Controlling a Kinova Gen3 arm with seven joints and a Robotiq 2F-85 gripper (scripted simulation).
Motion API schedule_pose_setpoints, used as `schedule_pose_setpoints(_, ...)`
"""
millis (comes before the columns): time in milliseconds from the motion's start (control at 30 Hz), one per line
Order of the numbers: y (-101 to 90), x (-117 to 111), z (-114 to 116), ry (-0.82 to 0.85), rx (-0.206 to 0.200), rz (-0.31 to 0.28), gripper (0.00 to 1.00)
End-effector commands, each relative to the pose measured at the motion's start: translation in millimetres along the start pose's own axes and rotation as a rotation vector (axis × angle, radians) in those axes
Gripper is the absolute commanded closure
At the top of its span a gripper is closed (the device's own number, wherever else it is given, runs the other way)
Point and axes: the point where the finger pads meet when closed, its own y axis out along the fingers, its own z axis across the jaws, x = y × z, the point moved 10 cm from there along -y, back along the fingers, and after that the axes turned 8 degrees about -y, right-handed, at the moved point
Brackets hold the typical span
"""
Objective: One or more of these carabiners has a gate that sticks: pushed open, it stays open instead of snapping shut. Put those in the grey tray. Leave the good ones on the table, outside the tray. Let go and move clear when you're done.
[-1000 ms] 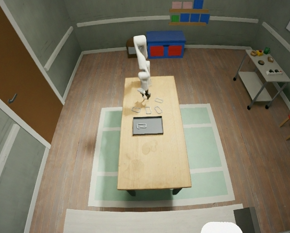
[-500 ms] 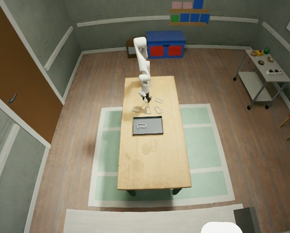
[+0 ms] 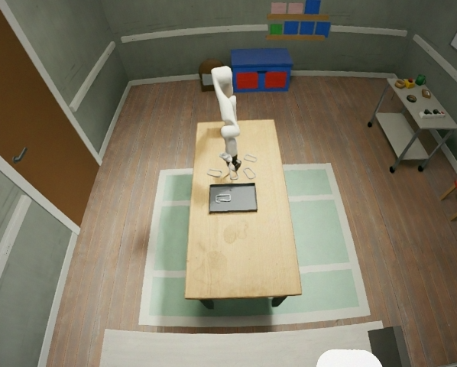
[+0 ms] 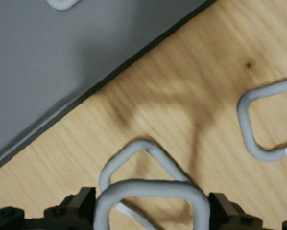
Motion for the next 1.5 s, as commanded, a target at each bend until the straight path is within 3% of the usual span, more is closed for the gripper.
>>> schedule_pose_setpoints(0,2.8,-45.1,-41.7,-0.003,-0.002,0.001,1.0)
schedule_pose_setpoints(267,2.8,-45.1,-41.7,-0.003,-0.002,0.001,1.0)
schedule_pose_setpoints(300,1.9,-95.7,-86.5,-0.001,-0.003,-0.001,1.0)
schedule_pose_setpoints(567,4.0,-114.1,-103.5,-0.001,-0.003,-0.001,1.0)
schedule_pose_setpoints(833,4.0,-114.1,-103.5,-0.001,-0.003,-0.001,1.0)
schedule_pose_setpoints(867,8.9,-151.4,-140.3,0.003,-0.016,0.022,1.0)
schedule_pose_setpoints(1400,8.9,-151.4,-140.3,0.003,-0.016,0.022,1.0)
schedule_pose_setpoints(1433,41.0,-151.8,-139.7,0.001,-0.01,0.012,1.0)
schedule_pose_setpoints(1467,41.0,-151.8,-139.7,0.001,-0.01,0.012,1.0)
